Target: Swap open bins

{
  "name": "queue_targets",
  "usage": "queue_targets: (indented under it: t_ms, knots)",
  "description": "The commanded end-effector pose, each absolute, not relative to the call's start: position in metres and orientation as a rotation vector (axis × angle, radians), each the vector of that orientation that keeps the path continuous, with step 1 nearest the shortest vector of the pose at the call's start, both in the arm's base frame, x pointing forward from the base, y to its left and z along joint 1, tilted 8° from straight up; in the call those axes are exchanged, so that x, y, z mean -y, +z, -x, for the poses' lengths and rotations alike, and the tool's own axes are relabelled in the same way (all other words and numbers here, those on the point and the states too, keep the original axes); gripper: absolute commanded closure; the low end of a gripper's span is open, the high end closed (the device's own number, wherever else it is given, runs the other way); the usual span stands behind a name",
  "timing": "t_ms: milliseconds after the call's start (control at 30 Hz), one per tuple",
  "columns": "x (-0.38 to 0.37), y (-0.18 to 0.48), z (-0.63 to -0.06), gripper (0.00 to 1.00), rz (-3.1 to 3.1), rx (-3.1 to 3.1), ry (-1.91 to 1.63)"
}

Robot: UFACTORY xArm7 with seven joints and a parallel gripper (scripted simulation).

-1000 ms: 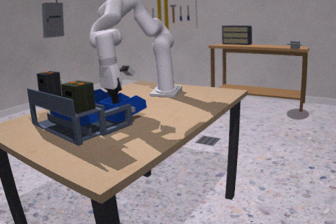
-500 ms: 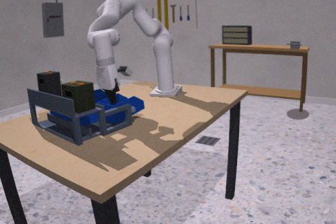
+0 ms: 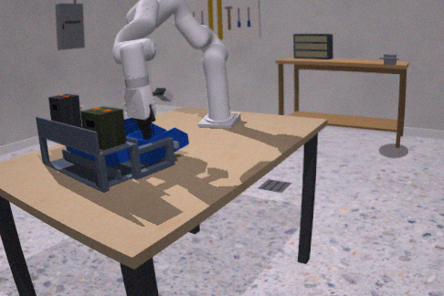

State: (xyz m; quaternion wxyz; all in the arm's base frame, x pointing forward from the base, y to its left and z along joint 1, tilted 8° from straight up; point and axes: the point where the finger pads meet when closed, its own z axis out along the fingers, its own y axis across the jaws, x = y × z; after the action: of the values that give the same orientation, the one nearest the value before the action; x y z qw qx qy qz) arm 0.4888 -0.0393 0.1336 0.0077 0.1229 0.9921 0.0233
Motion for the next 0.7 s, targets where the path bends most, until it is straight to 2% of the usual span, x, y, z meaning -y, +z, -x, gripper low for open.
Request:
queue_targets:
  t_ms: [0,667]
  knots:
    - [0.0396,0.1354,-0.4919,1.0,-0.383,-3.098,0.073]
    - [0.0407,0.136,-0.4963,1.0,-0.383,-3.098,0.073]
